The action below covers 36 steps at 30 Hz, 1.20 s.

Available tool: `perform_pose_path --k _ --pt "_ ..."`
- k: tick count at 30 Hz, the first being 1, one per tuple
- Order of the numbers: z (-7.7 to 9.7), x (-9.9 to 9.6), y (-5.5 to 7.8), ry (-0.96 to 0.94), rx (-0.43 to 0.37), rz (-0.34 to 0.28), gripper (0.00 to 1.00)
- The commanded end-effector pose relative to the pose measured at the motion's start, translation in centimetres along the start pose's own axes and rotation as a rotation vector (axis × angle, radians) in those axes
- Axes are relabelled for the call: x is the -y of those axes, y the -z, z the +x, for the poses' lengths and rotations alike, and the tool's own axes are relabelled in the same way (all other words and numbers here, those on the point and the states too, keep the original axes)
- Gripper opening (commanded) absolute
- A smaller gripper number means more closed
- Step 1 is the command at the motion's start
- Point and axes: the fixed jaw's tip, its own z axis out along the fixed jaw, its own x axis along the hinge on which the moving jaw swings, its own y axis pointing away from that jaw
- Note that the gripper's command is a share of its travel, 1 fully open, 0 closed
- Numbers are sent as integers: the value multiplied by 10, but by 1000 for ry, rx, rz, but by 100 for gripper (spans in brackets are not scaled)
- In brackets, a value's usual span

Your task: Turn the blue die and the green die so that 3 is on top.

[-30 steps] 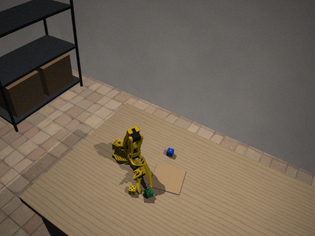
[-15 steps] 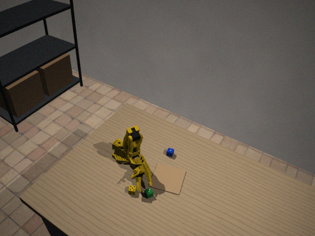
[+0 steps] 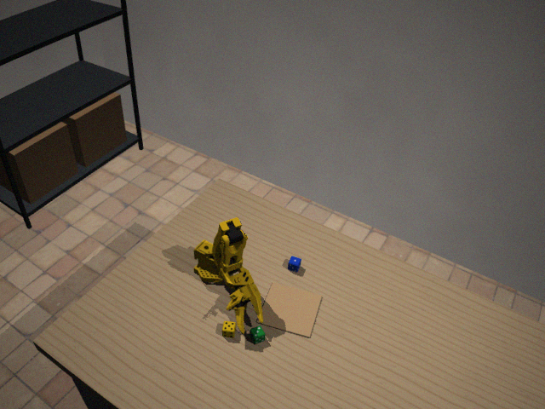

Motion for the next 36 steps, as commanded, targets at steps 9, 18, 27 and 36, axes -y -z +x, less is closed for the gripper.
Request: perform_pose_path --k 9,18,27,36 --pt "-26 -26 10 -87 118 -154 35" --pt "-46 -46 13 -155 211 -261 35" --pt "-66 -67 -1 -160 260 -319 35" --pt "-64 -68 -21 -98 210 -247 35"
